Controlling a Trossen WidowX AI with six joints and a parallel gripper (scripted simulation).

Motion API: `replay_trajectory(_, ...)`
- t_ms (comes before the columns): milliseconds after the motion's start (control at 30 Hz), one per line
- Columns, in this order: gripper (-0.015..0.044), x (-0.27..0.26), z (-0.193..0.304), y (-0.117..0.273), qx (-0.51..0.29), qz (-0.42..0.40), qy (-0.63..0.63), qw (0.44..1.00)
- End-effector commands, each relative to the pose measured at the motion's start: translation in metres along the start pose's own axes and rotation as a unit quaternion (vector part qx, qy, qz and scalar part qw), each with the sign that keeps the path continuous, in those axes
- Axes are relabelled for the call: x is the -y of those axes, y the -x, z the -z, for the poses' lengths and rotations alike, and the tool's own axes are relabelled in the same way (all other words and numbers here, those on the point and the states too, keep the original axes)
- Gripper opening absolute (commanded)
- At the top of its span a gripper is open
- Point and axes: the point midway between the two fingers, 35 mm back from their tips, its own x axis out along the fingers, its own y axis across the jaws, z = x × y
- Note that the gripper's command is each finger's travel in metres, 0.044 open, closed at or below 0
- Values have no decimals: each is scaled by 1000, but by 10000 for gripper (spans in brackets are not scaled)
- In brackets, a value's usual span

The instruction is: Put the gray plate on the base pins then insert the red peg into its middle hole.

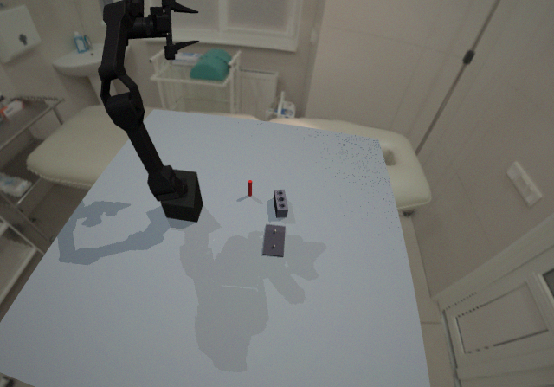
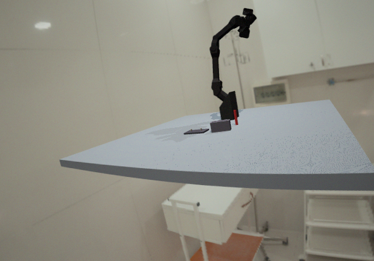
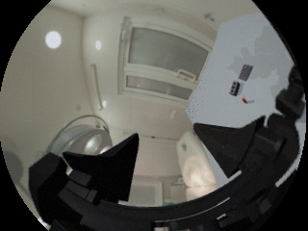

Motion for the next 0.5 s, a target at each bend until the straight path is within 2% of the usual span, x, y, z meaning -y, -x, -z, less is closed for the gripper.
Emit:
replay_trajectory(0, 426, 0, 0, 0, 0, 0, 0, 1000)
replay_trajectory(100, 440, 5, 2, -17, -11, 23, -15, 1000)
replay_trajectory(300, 440, 50, -15, -107, -7, 141, -29, 990)
replay_trajectory(467, 440, 107, -38, -179, -2, 250, -42, 967)
